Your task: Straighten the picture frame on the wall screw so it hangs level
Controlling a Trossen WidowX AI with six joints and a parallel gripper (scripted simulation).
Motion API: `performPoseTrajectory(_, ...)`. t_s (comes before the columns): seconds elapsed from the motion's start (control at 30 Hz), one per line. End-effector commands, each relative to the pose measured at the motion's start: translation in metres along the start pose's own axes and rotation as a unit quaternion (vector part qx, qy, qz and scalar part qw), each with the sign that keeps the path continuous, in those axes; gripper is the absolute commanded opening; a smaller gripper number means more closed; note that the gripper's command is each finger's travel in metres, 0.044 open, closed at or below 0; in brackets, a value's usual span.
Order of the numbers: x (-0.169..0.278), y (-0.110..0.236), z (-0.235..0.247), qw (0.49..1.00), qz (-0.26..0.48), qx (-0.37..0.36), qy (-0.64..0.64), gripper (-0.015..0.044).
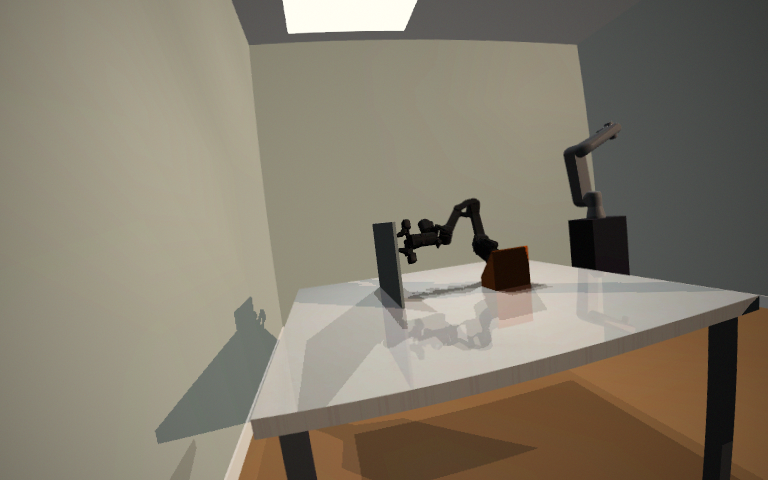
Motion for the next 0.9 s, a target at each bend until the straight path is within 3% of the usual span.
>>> performPoseTrajectory(0.0,-0.0007,-0.0002,0.0003,1.000,-0.001,0.000,-0.002,0.0207)
performPoseTrajectory(0.7,-0.0007,-0.0002,0.0003,1.000,-0.001,0.000,-0.002,0.0067)
performPoseTrajectory(0.8,-0.0007,-0.0002,0.0003,1.000,-0.001,0.000,-0.002,0.0000)
performPoseTrajectory(0.87,-0.0007,-0.0002,0.0003,1.000,-0.001,0.000,-0.002,0.0000)
Point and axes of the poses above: the point midway between the two fingers, 35 mm back from their tips, its own y axis back along the fingers, its own z axis across the jaws, x = y × z, the point moved 1 cm from there along y, back along the fingers, and after that the axes turned 6 degrees about -y, right-handed, at the moved point
